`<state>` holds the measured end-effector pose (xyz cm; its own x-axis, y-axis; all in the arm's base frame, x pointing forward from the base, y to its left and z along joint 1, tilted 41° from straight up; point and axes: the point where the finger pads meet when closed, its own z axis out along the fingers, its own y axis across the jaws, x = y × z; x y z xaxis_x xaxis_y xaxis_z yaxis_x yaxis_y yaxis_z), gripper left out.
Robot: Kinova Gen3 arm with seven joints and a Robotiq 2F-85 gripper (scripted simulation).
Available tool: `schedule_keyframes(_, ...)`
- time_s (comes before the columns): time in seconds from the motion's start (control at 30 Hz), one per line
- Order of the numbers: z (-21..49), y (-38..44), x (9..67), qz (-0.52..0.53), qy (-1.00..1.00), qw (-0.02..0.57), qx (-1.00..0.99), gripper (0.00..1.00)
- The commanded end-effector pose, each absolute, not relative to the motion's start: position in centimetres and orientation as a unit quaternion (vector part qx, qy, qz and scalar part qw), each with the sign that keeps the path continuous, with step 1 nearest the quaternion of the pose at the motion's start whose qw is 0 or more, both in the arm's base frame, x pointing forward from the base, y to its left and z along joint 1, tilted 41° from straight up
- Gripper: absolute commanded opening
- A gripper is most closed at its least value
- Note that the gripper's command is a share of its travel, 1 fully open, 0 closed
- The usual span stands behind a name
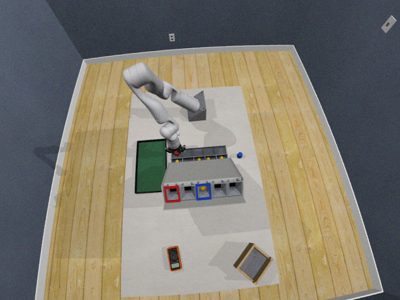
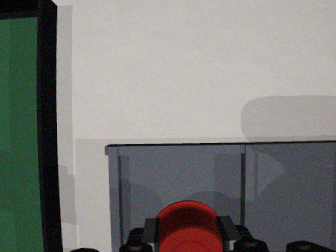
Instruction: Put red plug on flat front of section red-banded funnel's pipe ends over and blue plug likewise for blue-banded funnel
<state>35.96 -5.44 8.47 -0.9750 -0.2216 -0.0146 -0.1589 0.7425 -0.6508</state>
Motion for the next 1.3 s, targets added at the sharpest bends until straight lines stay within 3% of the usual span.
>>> schedule_keyframes(0.0,8.3,-5.6,36.0,-0.344,0.932,0.046,-0.100,0.00)
schedule_keyframes(1.27,6.9,-6.8,36.3,-0.343,0.933,0.049,-0.097,0.00)
